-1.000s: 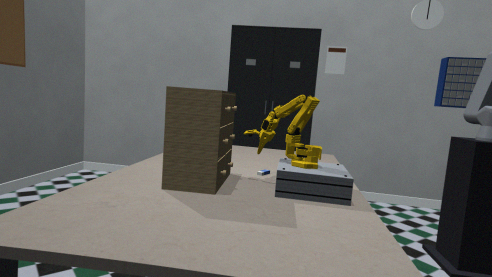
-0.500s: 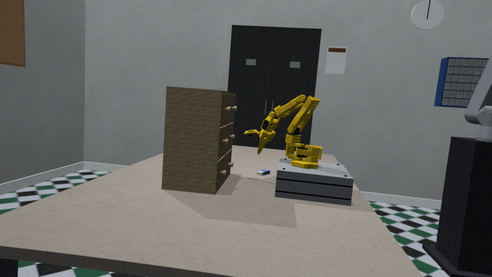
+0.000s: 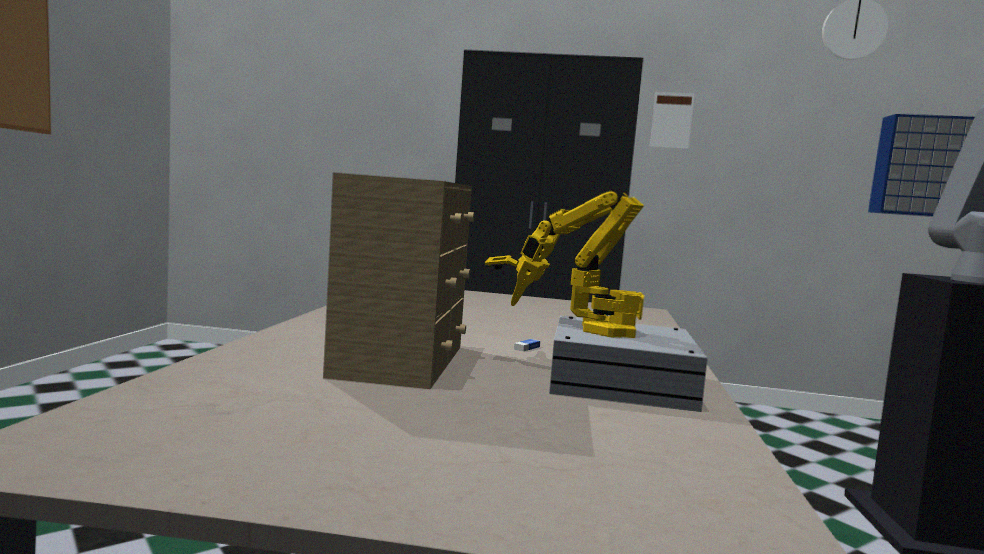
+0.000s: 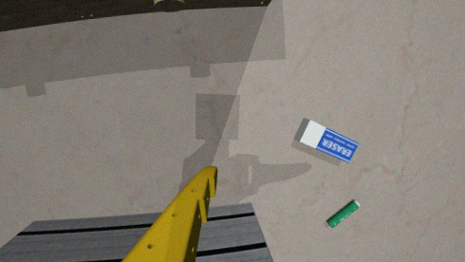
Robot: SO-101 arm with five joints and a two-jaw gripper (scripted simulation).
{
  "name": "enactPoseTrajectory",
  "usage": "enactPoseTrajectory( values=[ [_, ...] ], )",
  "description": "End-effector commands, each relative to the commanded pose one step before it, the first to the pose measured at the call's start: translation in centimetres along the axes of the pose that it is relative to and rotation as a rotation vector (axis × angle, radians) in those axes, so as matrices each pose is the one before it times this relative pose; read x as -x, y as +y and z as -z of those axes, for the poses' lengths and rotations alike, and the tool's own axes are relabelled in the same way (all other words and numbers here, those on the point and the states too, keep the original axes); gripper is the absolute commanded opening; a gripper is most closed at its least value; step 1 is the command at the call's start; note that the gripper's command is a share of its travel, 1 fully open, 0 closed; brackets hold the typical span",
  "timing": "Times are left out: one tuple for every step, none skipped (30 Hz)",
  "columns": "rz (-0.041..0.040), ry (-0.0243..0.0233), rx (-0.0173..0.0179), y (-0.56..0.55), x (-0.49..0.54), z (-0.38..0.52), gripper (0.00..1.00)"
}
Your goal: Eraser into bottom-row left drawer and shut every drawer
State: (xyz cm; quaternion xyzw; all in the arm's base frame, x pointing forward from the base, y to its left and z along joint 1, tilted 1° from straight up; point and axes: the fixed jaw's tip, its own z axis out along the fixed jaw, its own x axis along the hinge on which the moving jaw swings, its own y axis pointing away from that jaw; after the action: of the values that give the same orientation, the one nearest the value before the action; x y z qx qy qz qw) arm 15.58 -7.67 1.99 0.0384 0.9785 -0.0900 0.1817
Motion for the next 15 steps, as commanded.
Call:
enactPoseTrajectory(
  values=[
    [0.01420,-0.02888,0.03452,1.840,0.171,0.8917,0.50],
    [0.00408,-0.00920,0.00829,0.434,0.085,0.1872,0.50],
    [0.00401,-0.00906,0.00861,0.433,0.073,0.1818,0.50],
    [0.00395,-0.00894,0.00893,0.432,0.062,0.1764,0.50],
    [0.00388,-0.00879,0.00924,0.431,0.050,0.1709,0.50],
    [0.00381,-0.00865,0.00955,0.429,0.040,0.1655,0.50],
    [0.00374,-0.00848,0.00986,0.427,0.028,0.1599,0.50],
    [0.00367,-0.00833,0.01016,0.425,0.018,0.1545,0.50],
    [0.00360,-0.00814,0.01046,0.422,0.008,0.1489,0.50],
    [0.00000,0.00000,0.00000,0.000,0.000,0.0000,0.50],
    [0.00000,0.00000,0.00000,0.000,0.000,0.0000,0.50],
    [0.00353,-0.00797,0.01076,0.419,-0.002,0.1435,0.50],
    [0.00346,-0.00776,0.01105,0.416,-0.012,0.1379,0.50],
    [0.00338,-0.00757,0.01134,0.413,-0.021,0.1325,0.50],
    [0.00331,-0.00735,0.01163,0.410,-0.031,0.1269,0.50]
  ],
)
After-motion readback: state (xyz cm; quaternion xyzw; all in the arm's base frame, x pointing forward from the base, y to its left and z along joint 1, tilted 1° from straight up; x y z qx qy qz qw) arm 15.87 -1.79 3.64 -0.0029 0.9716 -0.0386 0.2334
